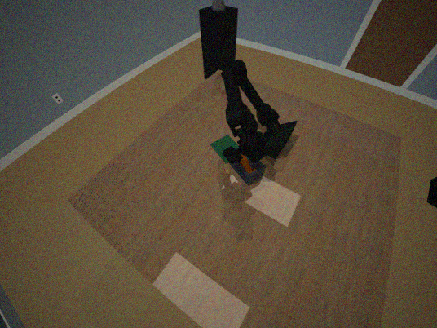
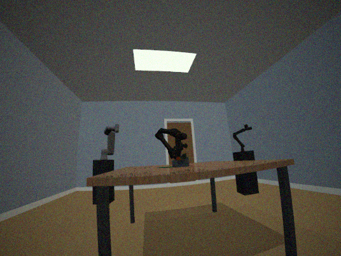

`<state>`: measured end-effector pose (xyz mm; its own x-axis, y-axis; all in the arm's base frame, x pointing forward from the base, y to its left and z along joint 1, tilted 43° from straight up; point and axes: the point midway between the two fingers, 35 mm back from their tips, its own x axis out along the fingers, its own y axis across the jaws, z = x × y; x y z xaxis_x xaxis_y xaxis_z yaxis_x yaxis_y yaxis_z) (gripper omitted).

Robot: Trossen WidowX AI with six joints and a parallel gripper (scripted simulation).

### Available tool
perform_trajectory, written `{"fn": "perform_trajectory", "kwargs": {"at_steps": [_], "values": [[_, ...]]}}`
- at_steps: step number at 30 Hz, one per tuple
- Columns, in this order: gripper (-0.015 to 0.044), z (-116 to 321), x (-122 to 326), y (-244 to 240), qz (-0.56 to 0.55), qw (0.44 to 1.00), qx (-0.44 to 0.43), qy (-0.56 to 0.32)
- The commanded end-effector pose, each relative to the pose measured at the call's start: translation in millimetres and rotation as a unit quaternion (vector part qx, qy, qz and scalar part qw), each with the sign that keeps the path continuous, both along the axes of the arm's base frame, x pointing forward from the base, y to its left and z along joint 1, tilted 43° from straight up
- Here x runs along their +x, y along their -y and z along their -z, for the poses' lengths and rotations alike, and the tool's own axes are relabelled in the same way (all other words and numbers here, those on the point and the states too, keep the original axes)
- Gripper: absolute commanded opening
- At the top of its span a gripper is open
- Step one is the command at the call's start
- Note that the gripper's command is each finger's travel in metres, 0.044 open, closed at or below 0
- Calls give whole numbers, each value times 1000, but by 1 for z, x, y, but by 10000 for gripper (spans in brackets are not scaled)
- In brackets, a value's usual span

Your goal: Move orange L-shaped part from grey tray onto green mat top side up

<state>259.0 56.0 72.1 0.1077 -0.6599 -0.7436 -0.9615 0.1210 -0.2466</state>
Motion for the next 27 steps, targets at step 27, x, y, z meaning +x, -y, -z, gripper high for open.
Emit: {"fn": "perform_trajectory", "kwargs": {"at_steps": [27], "values": [[102, 18, 2, 17, 0, 1000, -1, 0]]}}
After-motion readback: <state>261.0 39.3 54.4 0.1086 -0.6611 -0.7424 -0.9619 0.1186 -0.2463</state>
